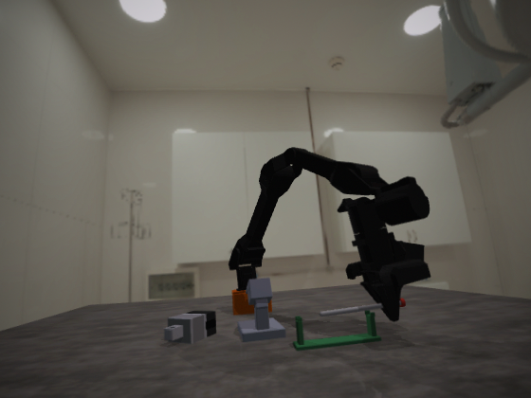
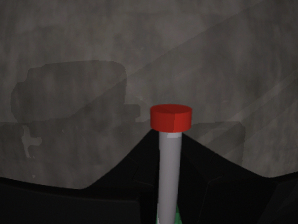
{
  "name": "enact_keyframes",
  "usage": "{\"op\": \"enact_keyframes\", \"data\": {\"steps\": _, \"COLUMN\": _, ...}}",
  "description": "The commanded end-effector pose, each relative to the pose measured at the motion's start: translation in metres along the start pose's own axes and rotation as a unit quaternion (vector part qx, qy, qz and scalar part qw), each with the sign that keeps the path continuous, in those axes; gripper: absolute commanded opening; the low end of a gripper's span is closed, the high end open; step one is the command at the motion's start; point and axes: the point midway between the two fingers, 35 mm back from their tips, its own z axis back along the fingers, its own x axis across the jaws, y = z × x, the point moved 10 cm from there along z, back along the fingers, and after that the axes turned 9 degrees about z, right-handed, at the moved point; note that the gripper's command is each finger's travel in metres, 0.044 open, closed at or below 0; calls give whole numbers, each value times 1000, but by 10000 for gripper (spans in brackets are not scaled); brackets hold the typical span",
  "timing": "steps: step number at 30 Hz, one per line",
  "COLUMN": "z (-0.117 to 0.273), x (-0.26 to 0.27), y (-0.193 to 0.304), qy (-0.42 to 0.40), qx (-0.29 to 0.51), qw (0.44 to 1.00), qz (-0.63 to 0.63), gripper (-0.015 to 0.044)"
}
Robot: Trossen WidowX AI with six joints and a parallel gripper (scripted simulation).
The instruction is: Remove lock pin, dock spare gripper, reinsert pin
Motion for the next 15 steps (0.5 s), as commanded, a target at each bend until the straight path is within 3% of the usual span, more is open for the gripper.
{"op": "enact_keyframes", "data": {"steps": 1, "z": -4, "x": 0, "y": 1, "qy": 0, "qx": 0, "qw": 1000, "qz": 1, "gripper": 0}}
{"op": "enact_keyframes", "data": {"steps": 8, "z": -4, "x": 0, "y": 1, "qy": 0, "qx": 0, "qw": 1000, "qz": 1, "gripper": 0}}
{"op": "enact_keyframes", "data": {"steps": 15, "z": -4, "x": 0, "y": 1, "qy": -1, "qx": 0, "qw": 1000, "qz": 0, "gripper": 184}}
